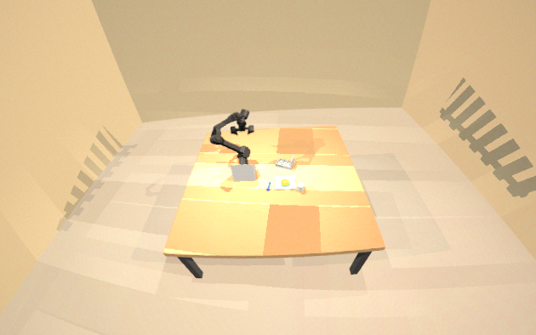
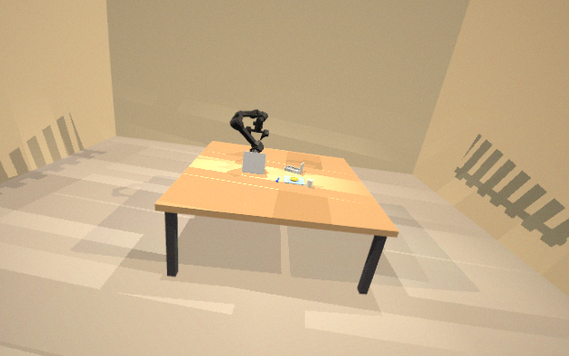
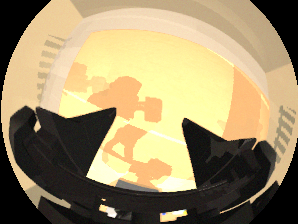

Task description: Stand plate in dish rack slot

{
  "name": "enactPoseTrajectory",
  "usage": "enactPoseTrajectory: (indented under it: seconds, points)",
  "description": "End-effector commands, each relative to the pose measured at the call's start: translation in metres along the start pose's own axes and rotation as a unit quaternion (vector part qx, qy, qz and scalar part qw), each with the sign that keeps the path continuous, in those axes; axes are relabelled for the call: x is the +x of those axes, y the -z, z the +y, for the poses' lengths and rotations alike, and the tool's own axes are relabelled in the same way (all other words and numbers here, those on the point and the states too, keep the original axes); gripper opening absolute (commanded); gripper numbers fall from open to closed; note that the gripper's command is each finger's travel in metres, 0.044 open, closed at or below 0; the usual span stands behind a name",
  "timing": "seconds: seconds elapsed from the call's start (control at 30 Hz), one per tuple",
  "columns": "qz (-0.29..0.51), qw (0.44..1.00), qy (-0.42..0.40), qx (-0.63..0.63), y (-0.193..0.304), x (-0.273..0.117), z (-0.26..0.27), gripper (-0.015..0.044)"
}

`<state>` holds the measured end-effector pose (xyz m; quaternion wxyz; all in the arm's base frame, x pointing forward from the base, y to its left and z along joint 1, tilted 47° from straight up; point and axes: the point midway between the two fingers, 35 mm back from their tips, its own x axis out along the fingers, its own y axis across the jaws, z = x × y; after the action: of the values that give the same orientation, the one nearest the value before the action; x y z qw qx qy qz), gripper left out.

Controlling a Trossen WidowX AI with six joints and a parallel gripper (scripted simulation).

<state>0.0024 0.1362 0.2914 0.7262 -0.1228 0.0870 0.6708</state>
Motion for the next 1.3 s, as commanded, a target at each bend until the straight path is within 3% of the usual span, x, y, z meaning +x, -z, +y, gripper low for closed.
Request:
enactPoseTrajectory:
  seconds: [0.0, 0.3, 0.73, 1.27]
  points:
    - [0.002, 1.000, 0.002, 0.002, 0.000, 0.000, -0.001, 0.0400]
    - [0.082, 0.990, 0.081, 0.086, -0.001, 0.015, -0.070, 0.0400]
    - [0.134, 0.961, 0.146, 0.194, 0.016, 0.015, -0.123, 0.0400]
    - [0.213, 0.876, 0.234, 0.363, 0.081, -0.021, -0.230, 0.0400]
